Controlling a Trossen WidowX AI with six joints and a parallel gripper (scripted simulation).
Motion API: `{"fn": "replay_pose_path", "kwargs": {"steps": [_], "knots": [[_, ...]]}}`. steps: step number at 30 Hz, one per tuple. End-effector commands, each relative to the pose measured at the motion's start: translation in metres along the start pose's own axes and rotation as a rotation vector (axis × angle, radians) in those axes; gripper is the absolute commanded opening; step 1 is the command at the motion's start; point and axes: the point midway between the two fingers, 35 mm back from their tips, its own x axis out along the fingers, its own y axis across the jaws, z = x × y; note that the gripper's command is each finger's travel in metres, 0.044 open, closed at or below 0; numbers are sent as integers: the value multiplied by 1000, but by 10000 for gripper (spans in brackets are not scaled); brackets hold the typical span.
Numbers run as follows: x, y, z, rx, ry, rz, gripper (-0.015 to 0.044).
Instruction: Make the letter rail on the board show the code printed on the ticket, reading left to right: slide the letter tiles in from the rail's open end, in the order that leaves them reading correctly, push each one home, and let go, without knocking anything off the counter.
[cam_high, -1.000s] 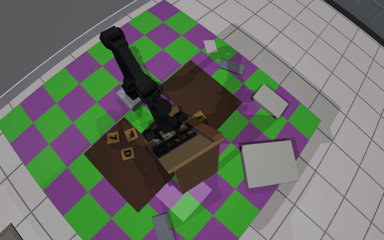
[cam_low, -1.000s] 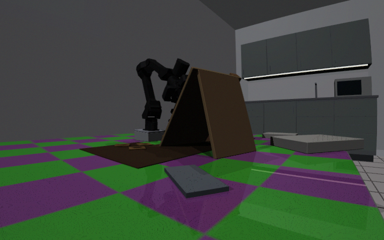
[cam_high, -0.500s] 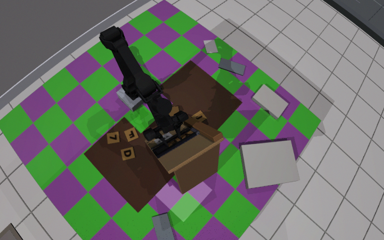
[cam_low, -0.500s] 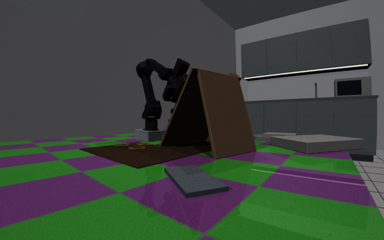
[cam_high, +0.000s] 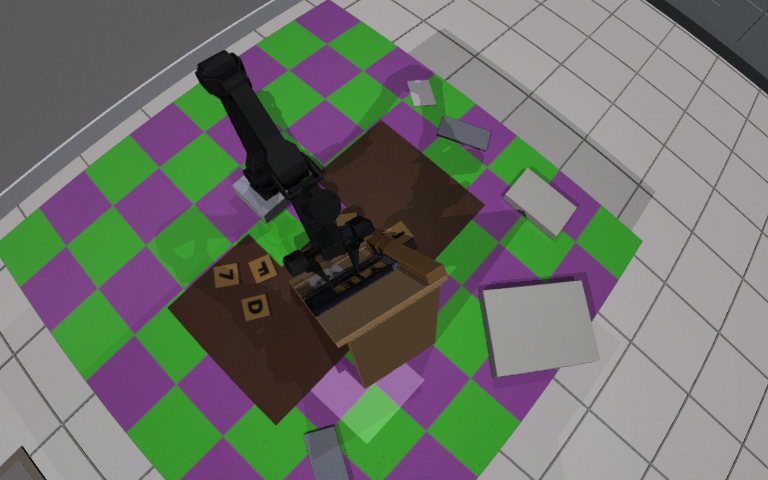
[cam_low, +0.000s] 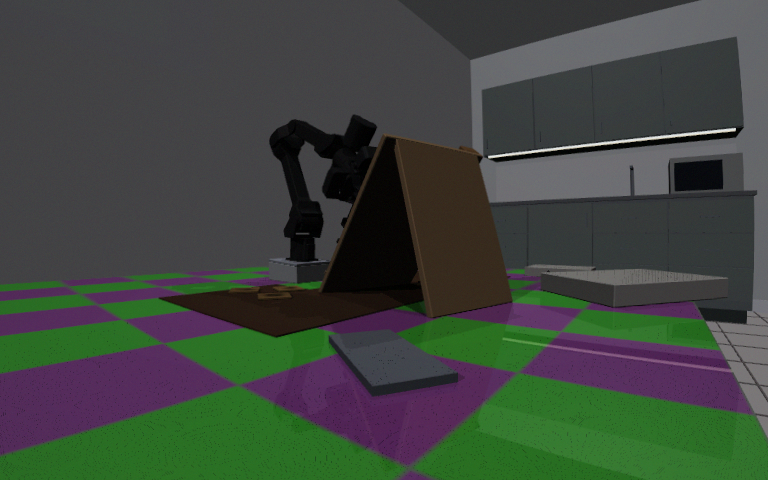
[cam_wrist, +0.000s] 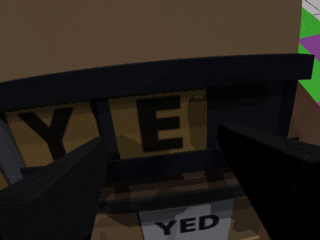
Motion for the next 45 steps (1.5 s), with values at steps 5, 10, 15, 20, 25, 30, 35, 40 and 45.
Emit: {"fn": "replay_pose_path", "kwargs": {"steps": [5,10,15,20,25,30,35,40,45], "knots": [[-6,0,0,3,-2,-3,295],[-8,1,0,3,-2,-3,295],[-11,1,-1,3,-2,-3,295],[-14,1,-1,3,-2,-3,295],[-17,1,-1,3,-2,-3,295],[-19,1,-2,3,-1,-3,295],[-22,1,-2,3,-1,-3,295],[-24,1,-2,3,-1,-3,295],[-26,1,-2,3,-1,-3,295]]}}
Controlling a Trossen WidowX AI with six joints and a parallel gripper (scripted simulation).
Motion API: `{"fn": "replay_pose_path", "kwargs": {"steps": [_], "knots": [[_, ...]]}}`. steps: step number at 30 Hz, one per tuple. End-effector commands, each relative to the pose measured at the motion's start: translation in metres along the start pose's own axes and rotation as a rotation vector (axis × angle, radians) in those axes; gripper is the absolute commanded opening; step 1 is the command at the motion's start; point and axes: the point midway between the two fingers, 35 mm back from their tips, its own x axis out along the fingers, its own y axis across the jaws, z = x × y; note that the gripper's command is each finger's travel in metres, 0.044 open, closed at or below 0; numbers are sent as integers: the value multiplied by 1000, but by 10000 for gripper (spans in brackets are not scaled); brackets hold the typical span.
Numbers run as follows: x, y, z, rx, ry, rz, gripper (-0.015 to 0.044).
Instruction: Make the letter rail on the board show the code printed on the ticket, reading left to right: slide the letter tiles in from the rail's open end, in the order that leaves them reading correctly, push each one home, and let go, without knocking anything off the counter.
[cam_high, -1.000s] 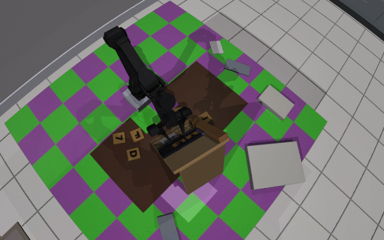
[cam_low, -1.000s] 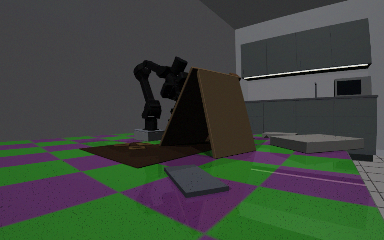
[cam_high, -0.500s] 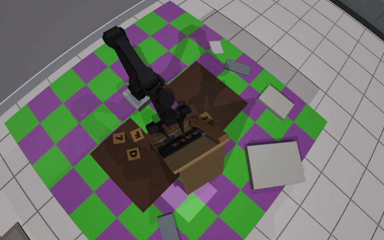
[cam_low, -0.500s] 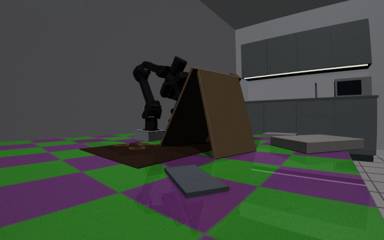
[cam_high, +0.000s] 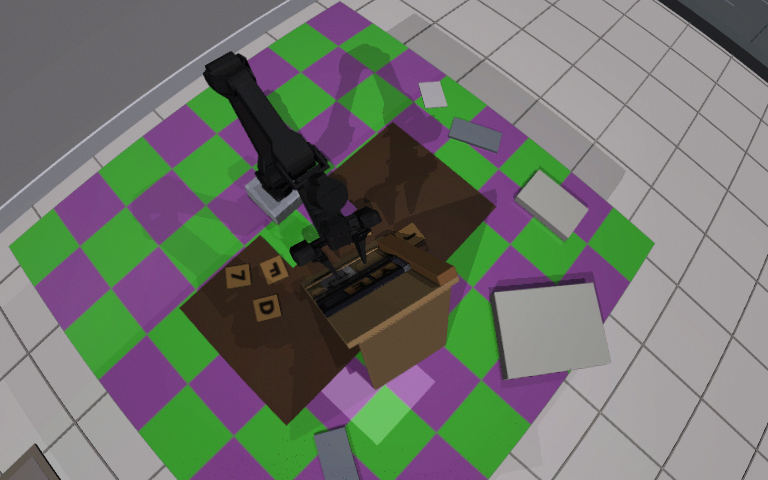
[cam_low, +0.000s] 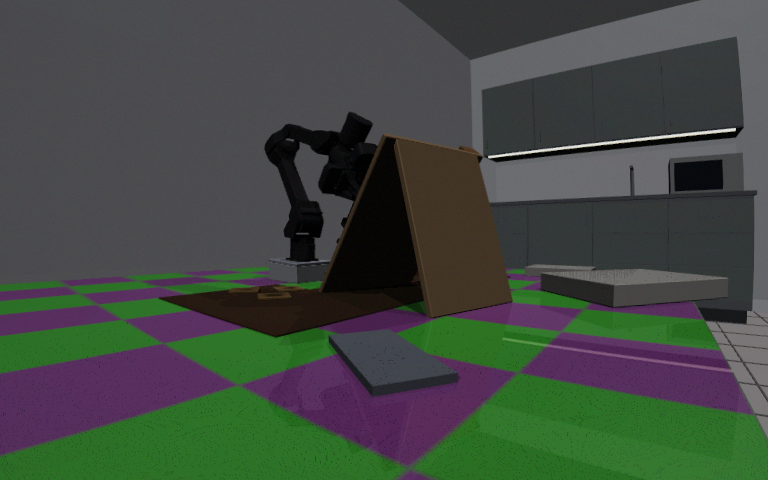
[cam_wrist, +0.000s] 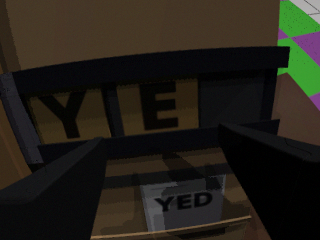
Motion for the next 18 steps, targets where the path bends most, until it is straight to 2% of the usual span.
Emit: {"fn": "replay_pose_path", "kwargs": {"steps": [1,18], "knots": [[-3,-1,2,4,-6,-3,295],[-5,-1,3,4,-6,-3,295]]}}
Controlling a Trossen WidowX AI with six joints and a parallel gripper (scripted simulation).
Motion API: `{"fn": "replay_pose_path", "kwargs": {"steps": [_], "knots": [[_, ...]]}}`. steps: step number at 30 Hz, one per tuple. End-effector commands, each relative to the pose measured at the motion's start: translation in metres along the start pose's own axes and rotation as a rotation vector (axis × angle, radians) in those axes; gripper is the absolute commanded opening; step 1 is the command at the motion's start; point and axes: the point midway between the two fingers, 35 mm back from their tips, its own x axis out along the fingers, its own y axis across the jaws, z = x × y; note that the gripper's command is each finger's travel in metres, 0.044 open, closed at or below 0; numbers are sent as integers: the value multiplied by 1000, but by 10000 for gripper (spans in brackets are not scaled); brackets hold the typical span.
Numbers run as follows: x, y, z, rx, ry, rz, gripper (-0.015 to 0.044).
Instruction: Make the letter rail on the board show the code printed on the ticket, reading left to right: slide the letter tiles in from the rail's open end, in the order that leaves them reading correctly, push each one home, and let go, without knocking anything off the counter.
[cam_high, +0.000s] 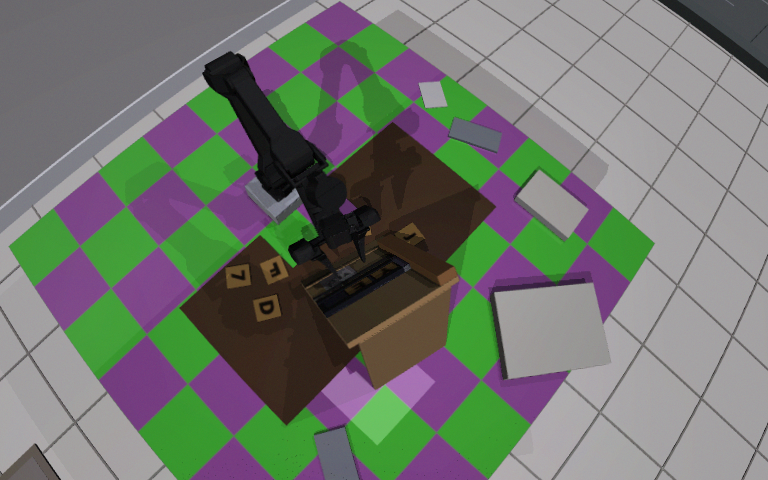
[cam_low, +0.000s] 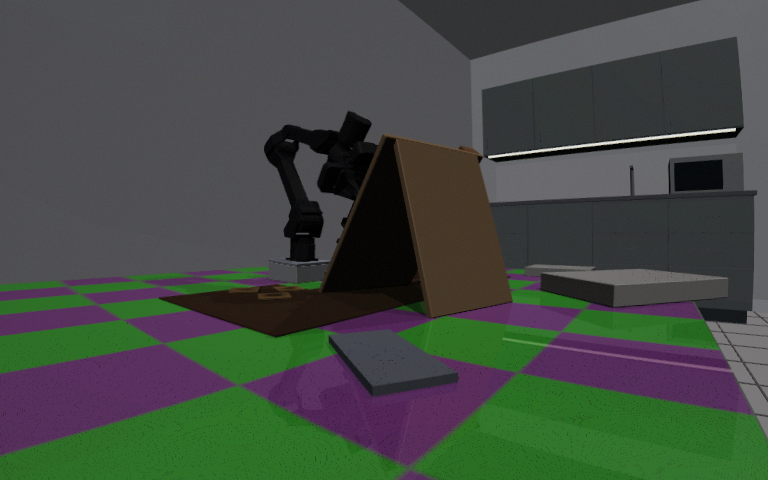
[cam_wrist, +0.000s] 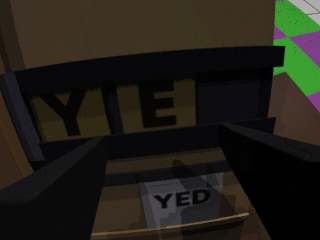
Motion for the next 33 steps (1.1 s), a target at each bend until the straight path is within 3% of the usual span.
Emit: {"fn": "replay_pose_path", "kwargs": {"steps": [1,20,31,33], "knots": [[-1,0,3,3,-6,-2,295],[-2,-1,4,3,-6,-2,295],[-1,-1,1,1,-1,-1,6],[-1,-1,1,1,-1,-1,0]]}}
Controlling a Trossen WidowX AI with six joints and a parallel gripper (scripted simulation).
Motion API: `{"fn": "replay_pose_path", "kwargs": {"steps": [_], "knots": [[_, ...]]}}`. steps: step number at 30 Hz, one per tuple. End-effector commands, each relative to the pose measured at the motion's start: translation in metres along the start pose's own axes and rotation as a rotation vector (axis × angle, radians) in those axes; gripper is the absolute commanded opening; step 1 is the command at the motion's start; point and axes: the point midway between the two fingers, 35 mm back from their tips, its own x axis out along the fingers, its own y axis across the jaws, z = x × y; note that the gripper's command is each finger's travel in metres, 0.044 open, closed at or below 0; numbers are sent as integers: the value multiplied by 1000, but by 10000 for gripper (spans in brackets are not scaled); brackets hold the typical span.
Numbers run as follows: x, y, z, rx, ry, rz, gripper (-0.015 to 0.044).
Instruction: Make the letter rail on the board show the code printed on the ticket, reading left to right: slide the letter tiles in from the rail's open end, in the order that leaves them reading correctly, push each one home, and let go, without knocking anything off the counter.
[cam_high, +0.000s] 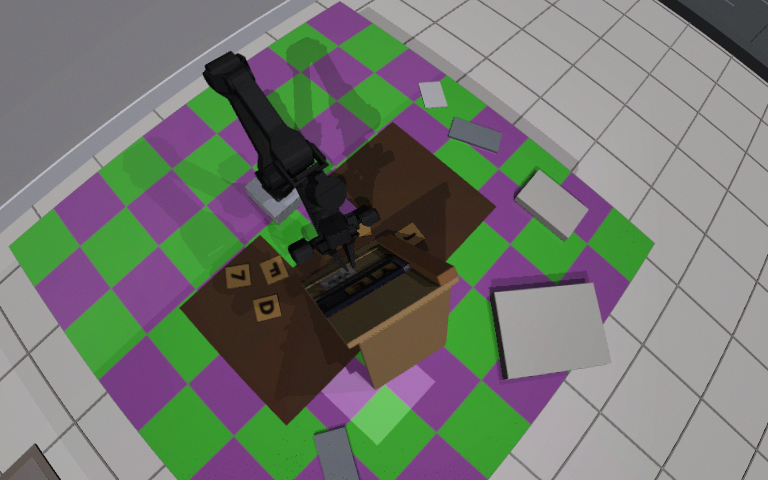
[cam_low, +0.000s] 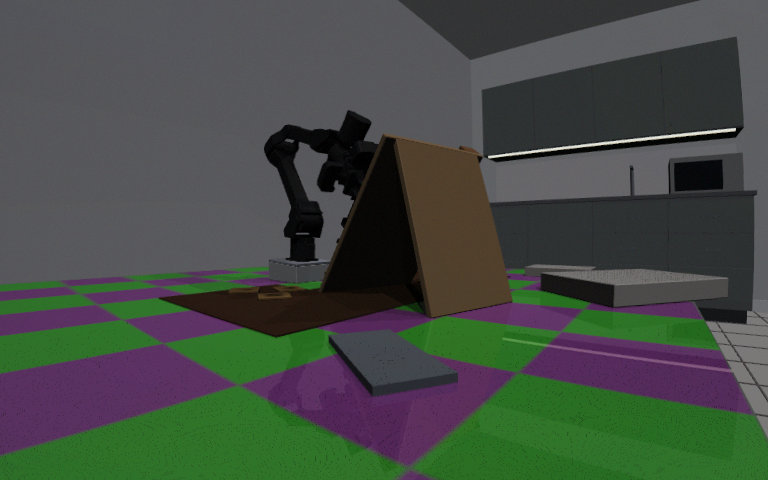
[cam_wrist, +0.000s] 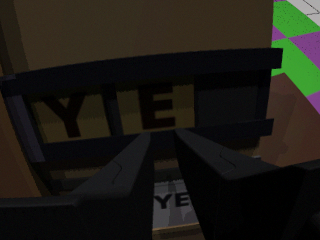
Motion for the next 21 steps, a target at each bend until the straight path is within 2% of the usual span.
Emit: {"fn": "replay_pose_path", "kwargs": {"steps": [1,11,21], "knots": [[0,0,0,0,0,0,0],[0,0,0,-1,7,-1,0],[13,-20,20,-22,408,-21,0]]}}
